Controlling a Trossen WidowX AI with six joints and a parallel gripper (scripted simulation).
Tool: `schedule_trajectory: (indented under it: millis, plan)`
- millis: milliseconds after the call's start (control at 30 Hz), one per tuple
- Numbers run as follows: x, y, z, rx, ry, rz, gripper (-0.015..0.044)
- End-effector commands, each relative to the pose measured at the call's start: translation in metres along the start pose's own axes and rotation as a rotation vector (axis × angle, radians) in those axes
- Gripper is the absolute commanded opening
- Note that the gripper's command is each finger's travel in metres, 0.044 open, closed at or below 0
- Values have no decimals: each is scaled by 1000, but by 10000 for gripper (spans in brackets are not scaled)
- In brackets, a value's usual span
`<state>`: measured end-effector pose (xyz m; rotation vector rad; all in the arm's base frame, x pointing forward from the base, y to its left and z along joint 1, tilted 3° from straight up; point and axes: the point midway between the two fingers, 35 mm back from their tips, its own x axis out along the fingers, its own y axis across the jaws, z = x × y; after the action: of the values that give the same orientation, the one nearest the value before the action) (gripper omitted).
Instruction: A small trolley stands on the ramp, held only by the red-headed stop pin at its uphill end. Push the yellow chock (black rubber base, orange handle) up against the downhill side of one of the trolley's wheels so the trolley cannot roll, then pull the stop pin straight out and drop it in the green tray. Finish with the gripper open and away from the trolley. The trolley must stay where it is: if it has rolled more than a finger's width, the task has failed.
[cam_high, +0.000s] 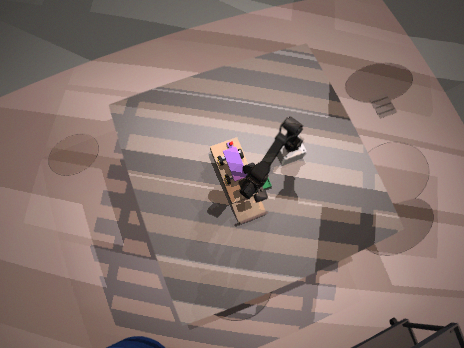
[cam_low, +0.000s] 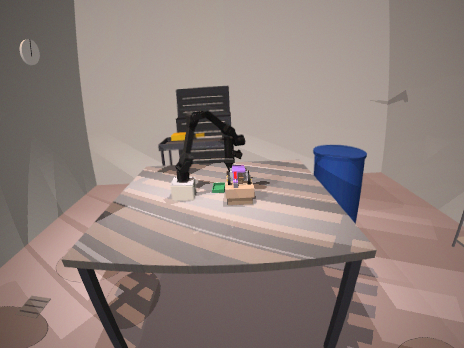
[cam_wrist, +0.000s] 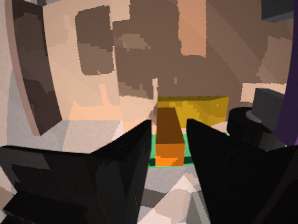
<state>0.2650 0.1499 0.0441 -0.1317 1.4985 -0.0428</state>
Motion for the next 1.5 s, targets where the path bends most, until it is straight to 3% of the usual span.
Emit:
schedule_trajectory:
  millis: [0,700,833,967,1200,1467]
  plan:
    - [0,0,0,1,0,-2,190]
    - [-60,1,0,-2,0,-8,190]
    - [-52,1,-1,-8,7,-8,295]
    - [-54,1,0,-51,-2,-2,190]
    - [-60,-2,7,-247,-45,16,190]
    - [-69,-40,29,-481,-101,-10,190]
